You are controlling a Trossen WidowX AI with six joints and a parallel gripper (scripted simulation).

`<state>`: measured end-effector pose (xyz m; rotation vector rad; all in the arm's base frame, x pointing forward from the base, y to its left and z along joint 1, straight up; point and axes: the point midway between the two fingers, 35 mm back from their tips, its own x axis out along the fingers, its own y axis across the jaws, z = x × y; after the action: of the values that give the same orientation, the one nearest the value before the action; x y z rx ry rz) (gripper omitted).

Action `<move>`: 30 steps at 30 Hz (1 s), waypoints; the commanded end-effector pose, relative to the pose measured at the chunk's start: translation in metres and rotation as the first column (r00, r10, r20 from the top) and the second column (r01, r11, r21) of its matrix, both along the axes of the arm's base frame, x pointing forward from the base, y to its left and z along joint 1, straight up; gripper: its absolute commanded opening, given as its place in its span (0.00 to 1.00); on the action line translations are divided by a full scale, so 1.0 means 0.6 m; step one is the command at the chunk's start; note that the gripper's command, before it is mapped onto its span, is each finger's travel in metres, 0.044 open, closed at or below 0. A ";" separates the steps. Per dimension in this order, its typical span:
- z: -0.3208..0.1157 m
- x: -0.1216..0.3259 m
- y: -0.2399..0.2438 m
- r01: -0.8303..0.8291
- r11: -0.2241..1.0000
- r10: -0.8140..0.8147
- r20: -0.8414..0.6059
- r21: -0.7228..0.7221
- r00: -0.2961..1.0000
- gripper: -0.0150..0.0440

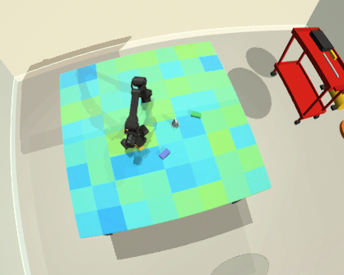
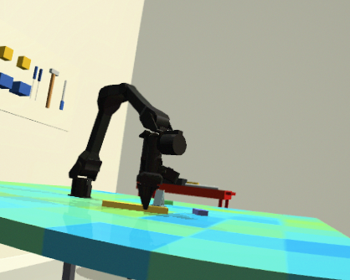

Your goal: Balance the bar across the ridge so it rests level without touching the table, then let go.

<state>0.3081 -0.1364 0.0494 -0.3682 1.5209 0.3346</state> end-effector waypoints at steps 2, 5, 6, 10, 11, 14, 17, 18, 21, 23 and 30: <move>0.000 0.000 0.000 0.000 1.000 0.000 0.000 0.001 1.000 0.52; 0.000 0.000 0.000 0.000 1.000 0.000 0.000 0.001 1.000 0.49; 0.000 0.000 0.000 0.000 1.000 0.000 0.000 0.001 1.000 0.48; 0.000 0.000 0.000 0.000 1.000 0.000 0.000 0.001 1.000 0.43; 0.001 0.000 0.000 0.000 1.000 0.000 0.000 0.001 1.000 0.39; 0.010 0.002 0.000 0.000 1.000 0.000 0.000 0.001 1.000 0.25; 0.023 0.003 -0.001 0.000 1.000 0.000 0.000 0.001 1.000 0.25; 0.027 0.004 -0.001 0.000 1.000 0.000 0.000 0.001 1.000 0.25; 0.039 0.005 -0.002 -0.001 1.000 0.001 0.000 0.001 1.000 0.25; 0.048 0.006 -0.002 -0.001 1.000 0.001 0.000 0.002 1.000 0.25; 0.078 0.007 -0.002 -0.002 1.000 0.002 0.001 0.002 1.000 0.25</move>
<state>0.3102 -0.1372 0.0844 -0.3603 1.5338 0.3438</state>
